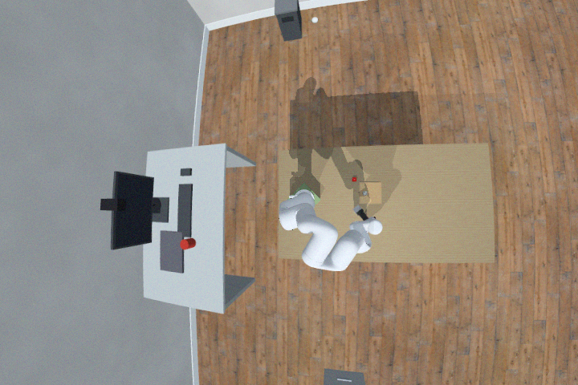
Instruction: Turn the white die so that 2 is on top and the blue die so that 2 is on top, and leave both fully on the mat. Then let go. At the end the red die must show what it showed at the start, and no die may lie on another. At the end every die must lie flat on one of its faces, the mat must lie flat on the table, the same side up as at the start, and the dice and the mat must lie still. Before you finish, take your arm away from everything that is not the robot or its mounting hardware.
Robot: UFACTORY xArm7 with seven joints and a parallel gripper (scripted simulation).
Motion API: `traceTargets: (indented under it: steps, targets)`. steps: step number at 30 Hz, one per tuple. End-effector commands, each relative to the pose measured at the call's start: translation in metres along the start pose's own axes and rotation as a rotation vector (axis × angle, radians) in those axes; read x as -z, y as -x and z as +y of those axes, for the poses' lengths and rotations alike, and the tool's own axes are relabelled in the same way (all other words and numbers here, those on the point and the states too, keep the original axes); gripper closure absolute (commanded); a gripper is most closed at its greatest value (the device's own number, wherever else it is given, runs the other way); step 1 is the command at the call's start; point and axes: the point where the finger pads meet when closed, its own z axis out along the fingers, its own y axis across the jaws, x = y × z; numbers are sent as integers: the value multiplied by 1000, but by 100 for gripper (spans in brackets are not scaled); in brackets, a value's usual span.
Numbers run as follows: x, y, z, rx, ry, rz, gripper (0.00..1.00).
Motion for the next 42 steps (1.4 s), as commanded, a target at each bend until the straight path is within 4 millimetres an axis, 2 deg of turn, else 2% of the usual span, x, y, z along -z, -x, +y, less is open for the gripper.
traceTargets:
  steps: [1, 11, 26, 29, 32, 33, 34, 35, 36, 38, 40, 41, 42]
  targets:
    - [37, 1, 0, 3, 8, 26, 79]
    - [56, 1, 0, 3, 8, 26, 79]
    - [58, 1, 3, -7, 8, 26, 79]
    - [58, -4, 20, -60, 10, 30, 79]
    - [59, -15, 54, -162, 12, 37, 79]
    - [59, -15, 54, -162, 12, 37, 79]
    - [59, -21, 68, -205, 11, 39, 79]
    - [59, -21, 68, -205, 11, 39, 79]
    - [60, -28, 83, -249, 10, 40, 79]
    - [60, -28, 83, -249, 10, 40, 79]
    - [61, -43, 113, -341, 7, 42, 79]
    - [61, -43, 113, -341, 7, 42, 79]
    - [62, -50, 124, -378, 5, 41, 79]
